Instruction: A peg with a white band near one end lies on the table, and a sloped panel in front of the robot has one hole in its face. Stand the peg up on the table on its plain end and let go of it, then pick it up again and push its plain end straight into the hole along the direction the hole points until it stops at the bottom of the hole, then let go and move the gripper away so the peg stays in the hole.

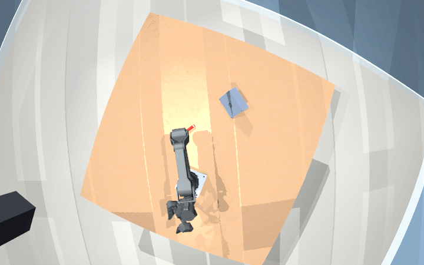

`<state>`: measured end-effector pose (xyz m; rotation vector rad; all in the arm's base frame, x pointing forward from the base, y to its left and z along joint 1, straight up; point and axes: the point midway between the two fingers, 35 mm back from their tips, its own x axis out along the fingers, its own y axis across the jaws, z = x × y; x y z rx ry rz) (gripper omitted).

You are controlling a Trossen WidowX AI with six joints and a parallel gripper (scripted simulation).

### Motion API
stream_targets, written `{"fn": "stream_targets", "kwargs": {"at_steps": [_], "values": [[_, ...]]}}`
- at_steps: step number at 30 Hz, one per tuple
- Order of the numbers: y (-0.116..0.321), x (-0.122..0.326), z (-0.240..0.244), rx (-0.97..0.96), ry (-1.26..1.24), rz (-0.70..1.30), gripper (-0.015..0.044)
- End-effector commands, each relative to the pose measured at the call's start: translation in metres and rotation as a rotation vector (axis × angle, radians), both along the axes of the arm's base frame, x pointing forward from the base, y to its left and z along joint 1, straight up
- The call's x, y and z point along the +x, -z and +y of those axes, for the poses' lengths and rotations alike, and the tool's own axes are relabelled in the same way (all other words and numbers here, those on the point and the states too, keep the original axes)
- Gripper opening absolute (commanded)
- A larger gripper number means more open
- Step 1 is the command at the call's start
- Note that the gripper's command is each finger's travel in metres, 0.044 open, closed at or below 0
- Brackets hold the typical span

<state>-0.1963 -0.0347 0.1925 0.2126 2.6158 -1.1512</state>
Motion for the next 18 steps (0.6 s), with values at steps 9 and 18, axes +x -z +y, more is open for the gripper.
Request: {"fn": "stream_targets", "kwargs": {"at_steps": [9, 18], "values": [[0.007, 0.019, -0.078, -0.226, -0.269, -0.17, 0.044], [0.016, 0.059, -0.137, -0.359, -0.449, -0.377, 0.044]]}}
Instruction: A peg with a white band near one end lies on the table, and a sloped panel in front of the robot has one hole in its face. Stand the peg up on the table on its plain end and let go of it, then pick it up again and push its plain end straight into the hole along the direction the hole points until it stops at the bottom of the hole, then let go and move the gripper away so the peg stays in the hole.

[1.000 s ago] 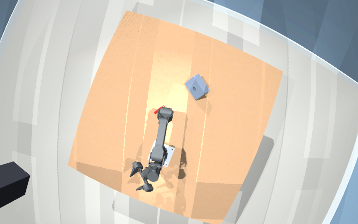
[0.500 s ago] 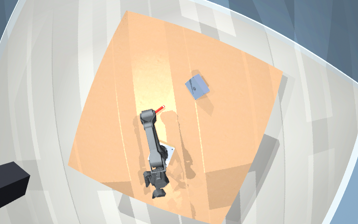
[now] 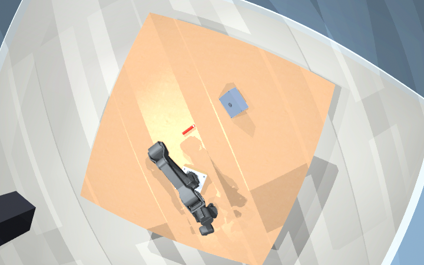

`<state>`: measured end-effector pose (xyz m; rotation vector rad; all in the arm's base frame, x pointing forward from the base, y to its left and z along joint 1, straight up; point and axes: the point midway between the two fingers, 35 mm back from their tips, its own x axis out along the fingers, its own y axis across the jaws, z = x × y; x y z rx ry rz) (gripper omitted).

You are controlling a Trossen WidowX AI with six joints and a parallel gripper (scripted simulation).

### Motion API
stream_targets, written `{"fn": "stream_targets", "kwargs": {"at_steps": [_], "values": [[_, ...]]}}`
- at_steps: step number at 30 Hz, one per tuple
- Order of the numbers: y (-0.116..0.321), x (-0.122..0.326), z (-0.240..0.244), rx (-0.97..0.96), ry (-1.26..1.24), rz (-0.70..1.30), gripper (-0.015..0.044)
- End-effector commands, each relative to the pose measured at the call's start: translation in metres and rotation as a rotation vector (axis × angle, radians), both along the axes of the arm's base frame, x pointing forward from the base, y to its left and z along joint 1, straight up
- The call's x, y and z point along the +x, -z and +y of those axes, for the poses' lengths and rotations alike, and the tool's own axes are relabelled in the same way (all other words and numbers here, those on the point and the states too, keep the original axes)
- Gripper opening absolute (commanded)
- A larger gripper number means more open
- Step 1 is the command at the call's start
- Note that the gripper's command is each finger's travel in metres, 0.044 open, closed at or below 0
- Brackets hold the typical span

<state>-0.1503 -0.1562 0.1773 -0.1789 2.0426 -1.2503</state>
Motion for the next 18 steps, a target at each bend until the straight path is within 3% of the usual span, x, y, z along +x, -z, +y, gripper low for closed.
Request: {"fn": "stream_targets", "kwargs": {"at_steps": [1, 18], "values": [[0.002, 0.019, -0.021, -0.04, -0.072, -0.087, 0.044], [0.029, 0.163, -0.084, -0.03, -0.362, -0.561, 0.044]]}}
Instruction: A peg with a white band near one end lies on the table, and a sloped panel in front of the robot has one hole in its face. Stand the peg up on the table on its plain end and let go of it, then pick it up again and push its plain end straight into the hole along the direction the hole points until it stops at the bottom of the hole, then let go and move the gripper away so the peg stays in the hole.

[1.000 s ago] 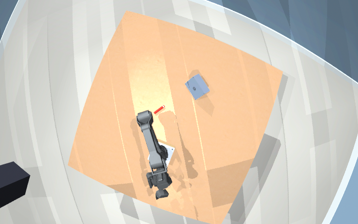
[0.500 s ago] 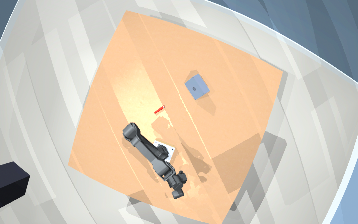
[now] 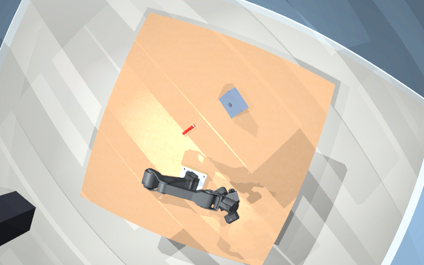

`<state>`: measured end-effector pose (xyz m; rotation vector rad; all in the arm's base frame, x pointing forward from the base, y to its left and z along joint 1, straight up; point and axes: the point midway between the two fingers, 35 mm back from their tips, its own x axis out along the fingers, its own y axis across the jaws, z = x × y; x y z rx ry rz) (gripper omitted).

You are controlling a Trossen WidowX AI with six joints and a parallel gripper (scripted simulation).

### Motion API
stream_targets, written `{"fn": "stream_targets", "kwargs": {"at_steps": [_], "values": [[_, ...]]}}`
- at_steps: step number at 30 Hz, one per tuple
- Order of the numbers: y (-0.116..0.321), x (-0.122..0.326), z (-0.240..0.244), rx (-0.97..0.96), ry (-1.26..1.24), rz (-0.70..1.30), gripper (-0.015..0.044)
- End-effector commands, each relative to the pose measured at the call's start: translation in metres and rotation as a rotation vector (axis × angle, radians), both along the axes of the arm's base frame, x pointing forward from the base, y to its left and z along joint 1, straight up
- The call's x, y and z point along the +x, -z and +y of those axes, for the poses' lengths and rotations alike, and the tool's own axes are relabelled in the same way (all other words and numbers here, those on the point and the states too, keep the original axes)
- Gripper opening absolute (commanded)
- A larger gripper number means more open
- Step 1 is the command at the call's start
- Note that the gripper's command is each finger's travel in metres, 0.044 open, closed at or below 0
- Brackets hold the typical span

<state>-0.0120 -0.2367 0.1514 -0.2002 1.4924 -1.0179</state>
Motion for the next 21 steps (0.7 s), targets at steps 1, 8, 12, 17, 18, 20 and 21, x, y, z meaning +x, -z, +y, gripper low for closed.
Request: {"fn": "stream_targets", "kwargs": {"at_steps": [1, 8, 12, 17, 18, 20, 21], "values": [[0.005, 0.036, -0.004, 0.035, -0.054, -0.094, 0.044], [0.02, 0.114, 0.008, 0.162, -0.14, -0.268, 0.044], [0.031, 0.16, 0.029, 0.263, -0.174, -0.341, 0.044], [0.047, 0.212, 0.071, 0.413, -0.196, -0.396, 0.044], [0.05, 0.221, 0.081, 0.444, -0.197, -0.401, 0.044], [0.057, 0.238, 0.103, 0.504, -0.197, -0.404, 0.044], [0.06, 0.246, 0.114, 0.53, -0.202, -0.399, 0.044]]}}
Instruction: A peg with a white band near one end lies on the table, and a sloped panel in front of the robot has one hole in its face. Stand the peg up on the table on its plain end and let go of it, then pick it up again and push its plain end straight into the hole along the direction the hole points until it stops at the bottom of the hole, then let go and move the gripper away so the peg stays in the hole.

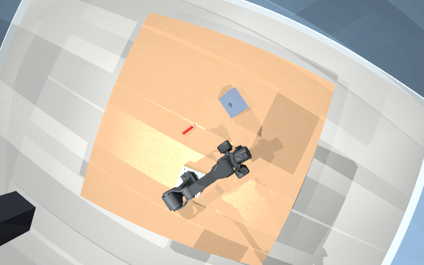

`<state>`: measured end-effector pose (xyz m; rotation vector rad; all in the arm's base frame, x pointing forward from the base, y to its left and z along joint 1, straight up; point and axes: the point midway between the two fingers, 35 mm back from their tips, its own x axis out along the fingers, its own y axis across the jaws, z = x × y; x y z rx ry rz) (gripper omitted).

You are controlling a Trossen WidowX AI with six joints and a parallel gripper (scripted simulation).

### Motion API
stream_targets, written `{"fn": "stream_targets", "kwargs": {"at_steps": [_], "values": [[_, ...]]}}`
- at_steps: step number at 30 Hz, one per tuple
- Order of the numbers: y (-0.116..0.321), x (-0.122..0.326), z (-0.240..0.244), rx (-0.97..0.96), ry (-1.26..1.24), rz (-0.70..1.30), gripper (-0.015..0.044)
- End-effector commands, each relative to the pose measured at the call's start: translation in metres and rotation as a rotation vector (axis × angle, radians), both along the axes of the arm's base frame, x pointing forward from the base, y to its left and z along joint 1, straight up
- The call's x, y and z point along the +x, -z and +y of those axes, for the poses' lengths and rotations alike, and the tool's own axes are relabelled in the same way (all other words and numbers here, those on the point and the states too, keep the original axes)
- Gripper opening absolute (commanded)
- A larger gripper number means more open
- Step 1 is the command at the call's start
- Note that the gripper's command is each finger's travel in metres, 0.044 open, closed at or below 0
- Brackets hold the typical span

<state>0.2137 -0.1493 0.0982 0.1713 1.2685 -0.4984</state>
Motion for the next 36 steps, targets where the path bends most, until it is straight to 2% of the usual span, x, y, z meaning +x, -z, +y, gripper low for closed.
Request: {"fn": "stream_targets", "kwargs": {"at_steps": [1, 10, 18, 36], "values": [[0.01, 0.027, 0.039, 0.092, -0.027, 0.01, 0.044], [0.038, 0.06, 0.156, 0.275, -0.052, 0.129, 0.044], [0.064, 0.038, 0.27, 0.353, 0.014, 0.333, 0.044], [0.085, 0.039, 0.273, 0.353, 0.016, 0.338, 0.044]]}}
